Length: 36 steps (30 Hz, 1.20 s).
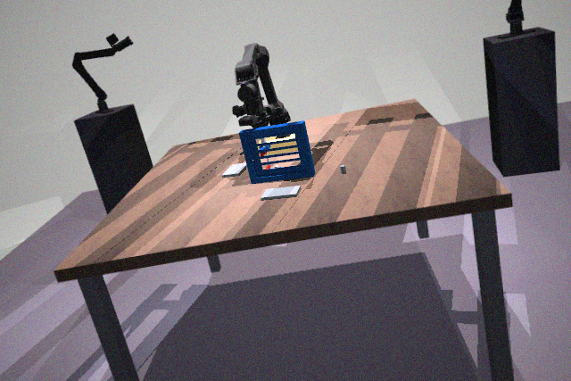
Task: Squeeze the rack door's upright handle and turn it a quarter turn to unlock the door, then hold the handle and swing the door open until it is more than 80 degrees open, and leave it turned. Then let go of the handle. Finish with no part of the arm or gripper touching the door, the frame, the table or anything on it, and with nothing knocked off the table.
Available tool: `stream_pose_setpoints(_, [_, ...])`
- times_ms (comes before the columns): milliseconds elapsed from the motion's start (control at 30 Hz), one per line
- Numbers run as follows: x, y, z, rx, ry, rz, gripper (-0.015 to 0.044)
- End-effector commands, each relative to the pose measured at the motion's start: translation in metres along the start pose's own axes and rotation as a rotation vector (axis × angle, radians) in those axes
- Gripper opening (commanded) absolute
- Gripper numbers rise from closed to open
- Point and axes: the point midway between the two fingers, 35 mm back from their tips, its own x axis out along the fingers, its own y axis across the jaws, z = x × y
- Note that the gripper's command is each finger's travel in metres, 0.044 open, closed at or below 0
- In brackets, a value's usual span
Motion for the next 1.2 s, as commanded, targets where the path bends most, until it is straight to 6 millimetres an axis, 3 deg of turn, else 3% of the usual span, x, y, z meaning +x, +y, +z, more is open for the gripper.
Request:
stream_pose_setpoints(0, [0.0006, 0.0001, -0.0003, 0.127, 0.003, -0.001, 0.0008])
stream_pose_setpoints(267, [0.0006, 0.0001, -0.0003, 0.127, 0.003, -0.001, 0.0008])
stream_pose_setpoints(600, [0.0006, 0.0001, -0.0003, 0.127, 0.003, -0.001, 0.027])
stream_pose_setpoints(667, [0.0006, 0.0001, -0.0003, 0.119, 0.003, -0.001, 0.028])
stream_pose_setpoints(1167, [0.0004, 0.0002, -0.0004, -0.591, 0.003, 0.001, 0.028])
